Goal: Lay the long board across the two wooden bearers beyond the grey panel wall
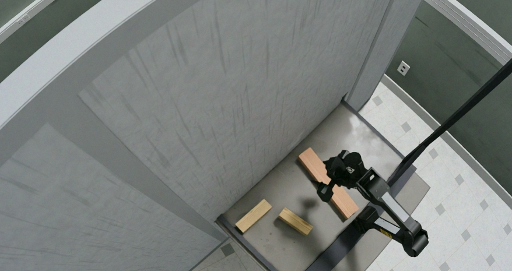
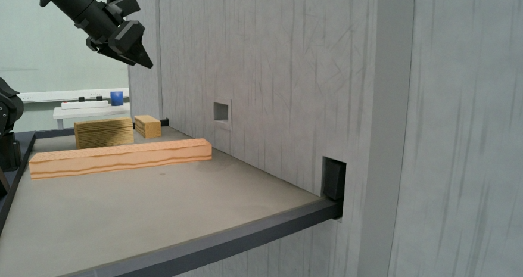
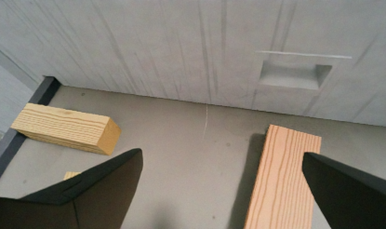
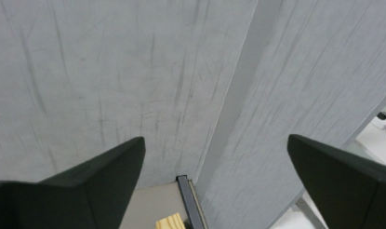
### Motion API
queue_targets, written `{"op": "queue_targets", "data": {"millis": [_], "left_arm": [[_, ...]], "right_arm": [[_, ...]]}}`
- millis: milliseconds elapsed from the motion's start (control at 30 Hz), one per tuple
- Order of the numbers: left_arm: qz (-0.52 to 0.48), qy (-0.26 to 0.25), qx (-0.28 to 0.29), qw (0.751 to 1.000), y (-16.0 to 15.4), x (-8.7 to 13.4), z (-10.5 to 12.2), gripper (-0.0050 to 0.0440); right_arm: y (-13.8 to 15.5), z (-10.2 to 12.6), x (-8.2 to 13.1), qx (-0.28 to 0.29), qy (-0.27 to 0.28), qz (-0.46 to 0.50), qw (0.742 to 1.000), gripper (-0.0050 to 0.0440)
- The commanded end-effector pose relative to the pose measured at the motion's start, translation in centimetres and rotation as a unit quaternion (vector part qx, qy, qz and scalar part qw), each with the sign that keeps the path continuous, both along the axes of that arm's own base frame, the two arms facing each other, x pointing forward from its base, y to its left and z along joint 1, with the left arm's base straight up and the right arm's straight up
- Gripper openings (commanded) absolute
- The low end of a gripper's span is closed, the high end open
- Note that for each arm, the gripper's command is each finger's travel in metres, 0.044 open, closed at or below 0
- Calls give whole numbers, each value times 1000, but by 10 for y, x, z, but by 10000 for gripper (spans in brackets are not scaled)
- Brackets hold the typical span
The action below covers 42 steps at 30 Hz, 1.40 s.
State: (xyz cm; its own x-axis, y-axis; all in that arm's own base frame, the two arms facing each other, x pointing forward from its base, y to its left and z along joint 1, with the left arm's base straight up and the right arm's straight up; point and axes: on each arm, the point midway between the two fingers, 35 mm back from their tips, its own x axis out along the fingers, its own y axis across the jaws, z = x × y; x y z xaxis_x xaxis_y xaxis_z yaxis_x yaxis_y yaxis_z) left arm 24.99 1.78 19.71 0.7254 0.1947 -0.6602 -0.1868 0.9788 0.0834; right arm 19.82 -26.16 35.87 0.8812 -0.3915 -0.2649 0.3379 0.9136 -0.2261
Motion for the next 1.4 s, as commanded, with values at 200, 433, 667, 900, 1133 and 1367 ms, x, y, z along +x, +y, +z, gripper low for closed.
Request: {"op": "queue_targets", "data": {"millis": [200, 433, 667, 900, 1133, 1367], "left_arm": [[-32, 30, -12, 999, -9, -12, -18, 400], [-52, 53, -21, 997, -15, -19, -33, 400], [-80, 83, -35, 993, -24, -28, -53, 400], [-108, 108, -49, 987, -33, -35, -73, 400], [-126, 126, -57, 982, -39, -39, -88, 400], [-146, 146, -59, 977, -44, -45, -108, 400]], "right_arm": [[49, -23, -17, 18, 56, 17, 998, 400], [84, -45, -29, 40, 100, 31, 994, 400], [139, -80, -47, 75, 170, 54, 981, 400], [187, -111, -63, 109, 229, 71, 965, 400], [207, -124, -70, 120, 254, 78, 957, 400], [223, -134, -75, 130, 274, 84, 949, 400]]}}
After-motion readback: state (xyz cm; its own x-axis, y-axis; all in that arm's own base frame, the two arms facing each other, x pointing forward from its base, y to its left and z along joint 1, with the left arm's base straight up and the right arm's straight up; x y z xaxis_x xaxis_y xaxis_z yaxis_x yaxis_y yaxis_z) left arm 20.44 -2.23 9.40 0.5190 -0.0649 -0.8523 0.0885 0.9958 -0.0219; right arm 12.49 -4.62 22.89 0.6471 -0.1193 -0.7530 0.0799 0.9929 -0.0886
